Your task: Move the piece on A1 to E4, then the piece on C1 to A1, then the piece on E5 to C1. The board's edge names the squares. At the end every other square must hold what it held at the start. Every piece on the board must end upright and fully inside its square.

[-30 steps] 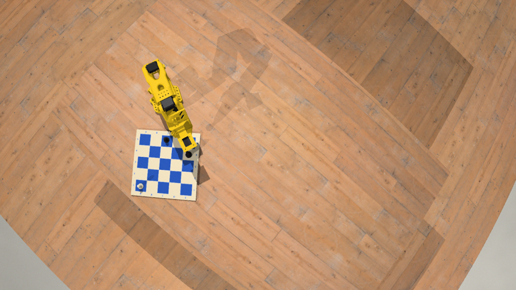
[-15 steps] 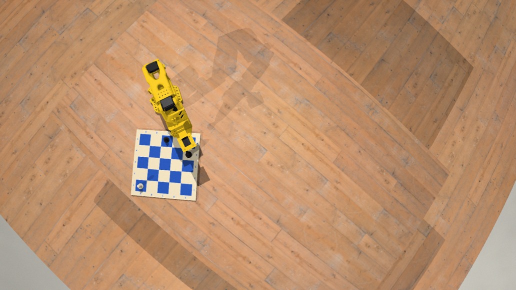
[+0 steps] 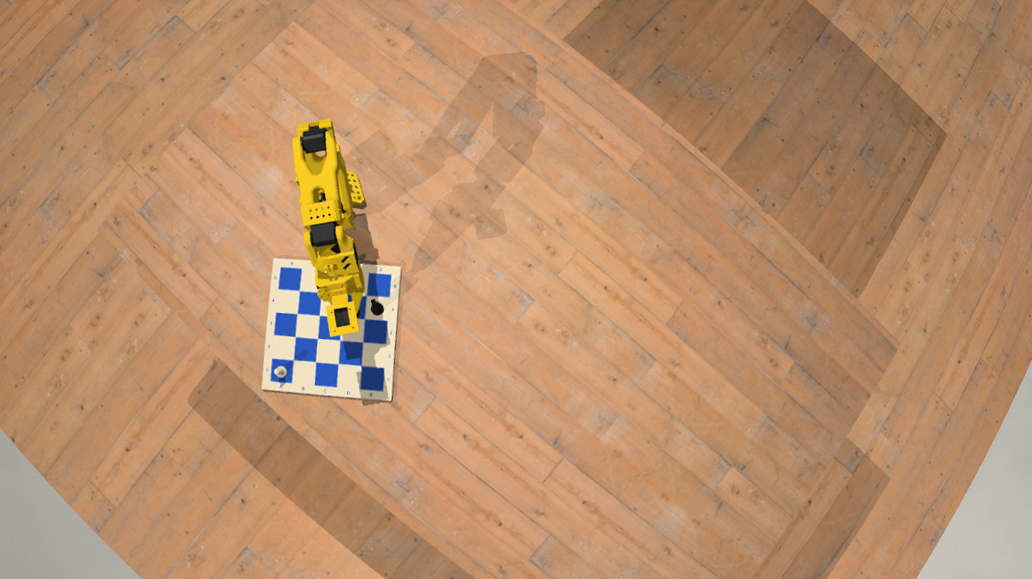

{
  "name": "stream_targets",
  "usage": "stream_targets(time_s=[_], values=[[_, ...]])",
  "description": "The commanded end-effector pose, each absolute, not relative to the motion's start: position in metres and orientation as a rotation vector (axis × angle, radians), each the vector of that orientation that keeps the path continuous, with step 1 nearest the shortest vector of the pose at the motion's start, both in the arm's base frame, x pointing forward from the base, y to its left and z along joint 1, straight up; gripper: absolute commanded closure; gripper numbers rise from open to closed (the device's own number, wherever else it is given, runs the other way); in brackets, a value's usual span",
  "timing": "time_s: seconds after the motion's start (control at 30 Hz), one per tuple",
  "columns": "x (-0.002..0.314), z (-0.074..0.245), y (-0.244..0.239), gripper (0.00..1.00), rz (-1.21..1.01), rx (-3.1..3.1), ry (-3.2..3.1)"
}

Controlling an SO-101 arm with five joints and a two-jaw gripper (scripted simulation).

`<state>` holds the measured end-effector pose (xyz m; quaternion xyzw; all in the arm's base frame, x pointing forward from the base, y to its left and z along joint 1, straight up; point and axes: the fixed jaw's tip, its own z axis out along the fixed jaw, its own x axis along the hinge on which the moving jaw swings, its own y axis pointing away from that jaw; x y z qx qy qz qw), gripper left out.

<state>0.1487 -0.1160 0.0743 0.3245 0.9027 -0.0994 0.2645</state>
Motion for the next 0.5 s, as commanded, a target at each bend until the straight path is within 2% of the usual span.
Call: stream_targets(time_s=[0.0,0.23,0.47], values=[[0.158,0.072,-0.153,1.00,-0.293,1.009,2.422],[0.166,0.073,-0.205,1.00,-0.334,1.152,2.362],[0.169,0.074,-0.222,1.00,-0.345,1.187,2.346]])
